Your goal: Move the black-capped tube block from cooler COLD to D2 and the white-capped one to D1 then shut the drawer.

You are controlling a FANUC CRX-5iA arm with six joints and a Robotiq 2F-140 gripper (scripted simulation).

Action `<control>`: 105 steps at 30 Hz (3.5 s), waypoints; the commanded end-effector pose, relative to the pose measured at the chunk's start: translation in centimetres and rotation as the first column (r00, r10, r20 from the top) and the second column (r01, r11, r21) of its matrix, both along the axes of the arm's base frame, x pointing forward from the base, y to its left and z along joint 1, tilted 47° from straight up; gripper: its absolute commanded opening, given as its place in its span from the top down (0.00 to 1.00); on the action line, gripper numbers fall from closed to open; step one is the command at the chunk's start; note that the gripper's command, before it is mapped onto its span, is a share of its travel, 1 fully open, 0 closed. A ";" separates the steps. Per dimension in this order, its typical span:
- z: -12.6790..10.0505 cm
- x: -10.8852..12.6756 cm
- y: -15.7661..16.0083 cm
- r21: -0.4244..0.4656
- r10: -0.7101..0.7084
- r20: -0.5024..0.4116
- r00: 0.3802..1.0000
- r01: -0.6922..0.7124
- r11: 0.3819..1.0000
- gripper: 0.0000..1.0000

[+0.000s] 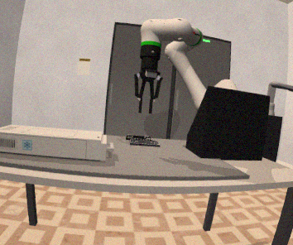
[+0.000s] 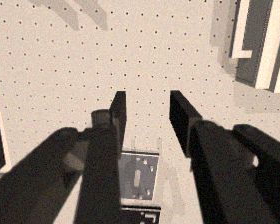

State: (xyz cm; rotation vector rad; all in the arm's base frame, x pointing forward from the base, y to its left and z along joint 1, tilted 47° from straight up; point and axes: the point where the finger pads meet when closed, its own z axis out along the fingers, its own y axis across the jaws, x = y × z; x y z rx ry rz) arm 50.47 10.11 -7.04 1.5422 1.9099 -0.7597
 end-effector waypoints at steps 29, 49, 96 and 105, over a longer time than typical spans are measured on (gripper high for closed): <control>-8.0 7.7 1.7 0.001 0.002 0.001 1.000 -0.002 1.000 0.66; -12.2 11.8 2.6 0.001 0.002 0.002 1.000 -0.002 1.000 0.66; -16.0 12.2 -1.5 0.001 0.002 0.002 1.000 -0.002 1.000 0.66; -16.7 12.3 -2.2 0.001 0.002 0.002 1.000 -0.002 1.000 0.66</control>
